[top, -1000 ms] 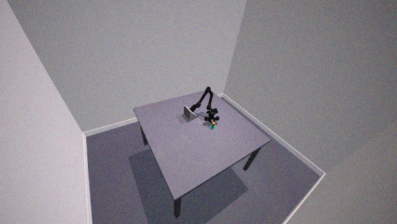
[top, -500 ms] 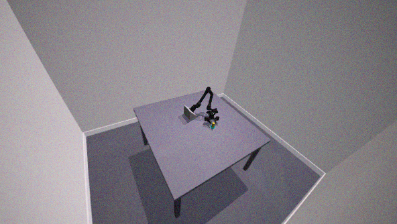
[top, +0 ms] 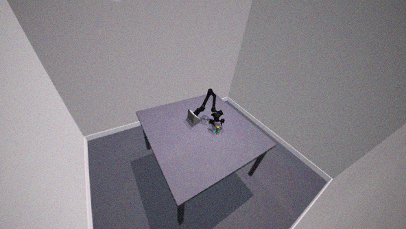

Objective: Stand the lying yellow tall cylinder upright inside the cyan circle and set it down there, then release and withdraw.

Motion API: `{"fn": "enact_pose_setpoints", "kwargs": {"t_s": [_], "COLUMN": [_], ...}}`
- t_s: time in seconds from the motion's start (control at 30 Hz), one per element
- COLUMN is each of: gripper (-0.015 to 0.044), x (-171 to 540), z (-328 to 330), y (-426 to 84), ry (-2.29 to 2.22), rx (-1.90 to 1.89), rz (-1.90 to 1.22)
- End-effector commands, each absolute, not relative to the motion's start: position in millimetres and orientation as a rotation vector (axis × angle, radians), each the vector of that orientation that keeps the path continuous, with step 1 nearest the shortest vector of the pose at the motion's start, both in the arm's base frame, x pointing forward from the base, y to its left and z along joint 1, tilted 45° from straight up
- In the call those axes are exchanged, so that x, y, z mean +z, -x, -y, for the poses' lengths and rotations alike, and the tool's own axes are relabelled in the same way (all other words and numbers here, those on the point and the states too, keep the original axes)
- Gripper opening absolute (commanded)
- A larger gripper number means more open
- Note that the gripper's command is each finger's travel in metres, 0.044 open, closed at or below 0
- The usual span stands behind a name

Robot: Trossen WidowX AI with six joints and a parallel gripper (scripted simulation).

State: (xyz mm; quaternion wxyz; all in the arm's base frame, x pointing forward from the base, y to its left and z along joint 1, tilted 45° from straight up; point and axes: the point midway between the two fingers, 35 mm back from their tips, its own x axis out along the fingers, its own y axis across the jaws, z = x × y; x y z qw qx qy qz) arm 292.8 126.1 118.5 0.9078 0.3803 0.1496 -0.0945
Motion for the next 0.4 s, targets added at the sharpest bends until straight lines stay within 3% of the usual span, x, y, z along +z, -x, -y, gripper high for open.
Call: {"fn": "enact_pose_setpoints", "kwargs": {"t_s": [0.0,0.37], "gripper": [0.04,0.04], "x": [134.0,158.0], "z": [-111.7,-84.8], "y": [-296.3,-299.2], "ry": [-0.782,-0.757], "rx": [-0.191,-0.189], "rz": [-0.309,-0.324]}}
